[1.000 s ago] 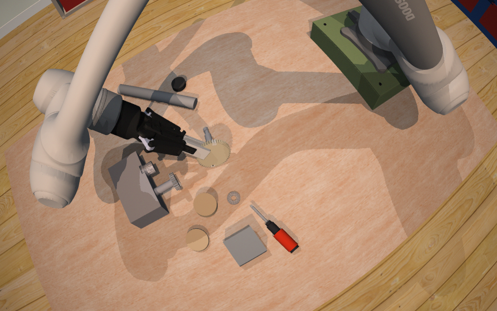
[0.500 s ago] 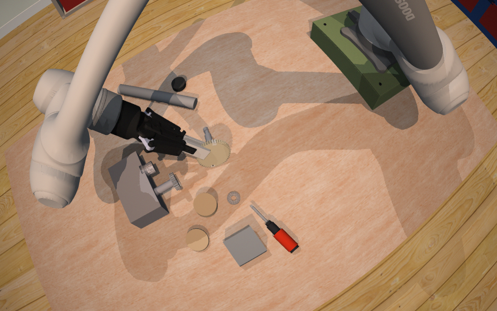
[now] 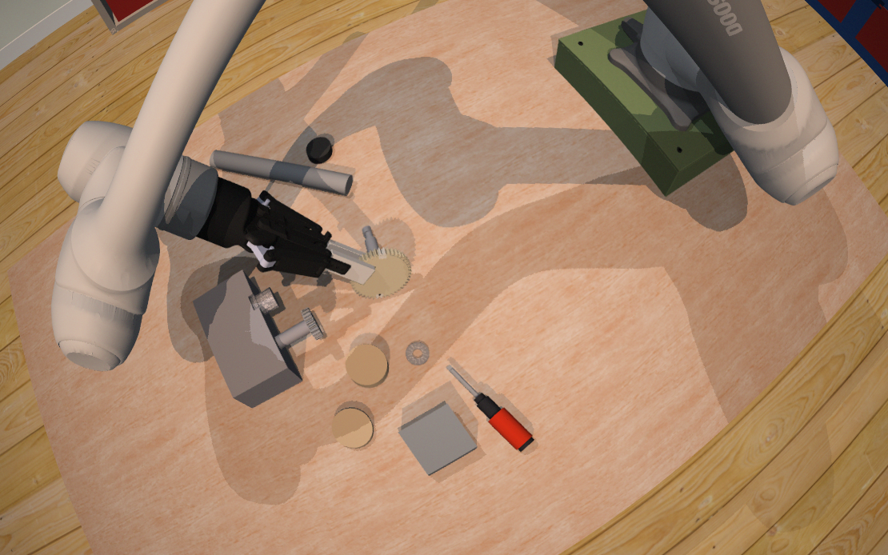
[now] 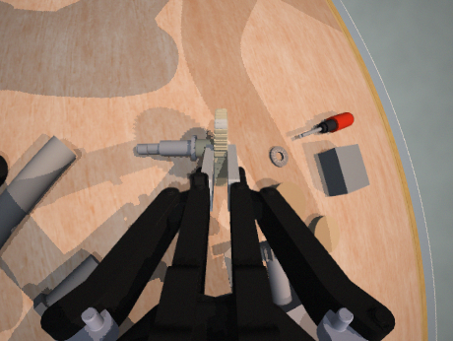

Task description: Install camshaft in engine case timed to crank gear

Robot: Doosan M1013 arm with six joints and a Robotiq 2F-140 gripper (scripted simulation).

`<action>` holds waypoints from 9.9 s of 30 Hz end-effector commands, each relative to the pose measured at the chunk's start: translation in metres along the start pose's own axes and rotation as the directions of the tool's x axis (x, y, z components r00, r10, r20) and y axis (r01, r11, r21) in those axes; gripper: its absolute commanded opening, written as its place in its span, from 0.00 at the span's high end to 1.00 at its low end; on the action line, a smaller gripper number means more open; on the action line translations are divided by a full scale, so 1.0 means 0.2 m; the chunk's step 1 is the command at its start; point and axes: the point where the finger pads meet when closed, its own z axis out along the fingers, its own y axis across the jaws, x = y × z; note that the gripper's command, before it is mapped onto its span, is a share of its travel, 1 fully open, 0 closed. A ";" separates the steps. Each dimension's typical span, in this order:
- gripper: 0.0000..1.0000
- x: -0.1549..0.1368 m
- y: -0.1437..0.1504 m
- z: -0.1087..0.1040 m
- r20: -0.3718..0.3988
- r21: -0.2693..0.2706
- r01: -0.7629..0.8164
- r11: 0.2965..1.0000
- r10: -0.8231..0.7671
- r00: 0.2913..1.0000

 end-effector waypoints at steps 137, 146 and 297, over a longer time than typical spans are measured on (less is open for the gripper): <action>0.95 0.24 -0.10 -0.35 0.169 0.586 0.785 -0.200 -0.917 -0.360; 0.95 0.18 -0.14 -0.28 0.169 0.586 0.785 -0.200 -0.917 -0.360; 0.95 0.09 -0.17 -0.17 0.170 0.586 0.786 -0.199 -0.918 -0.359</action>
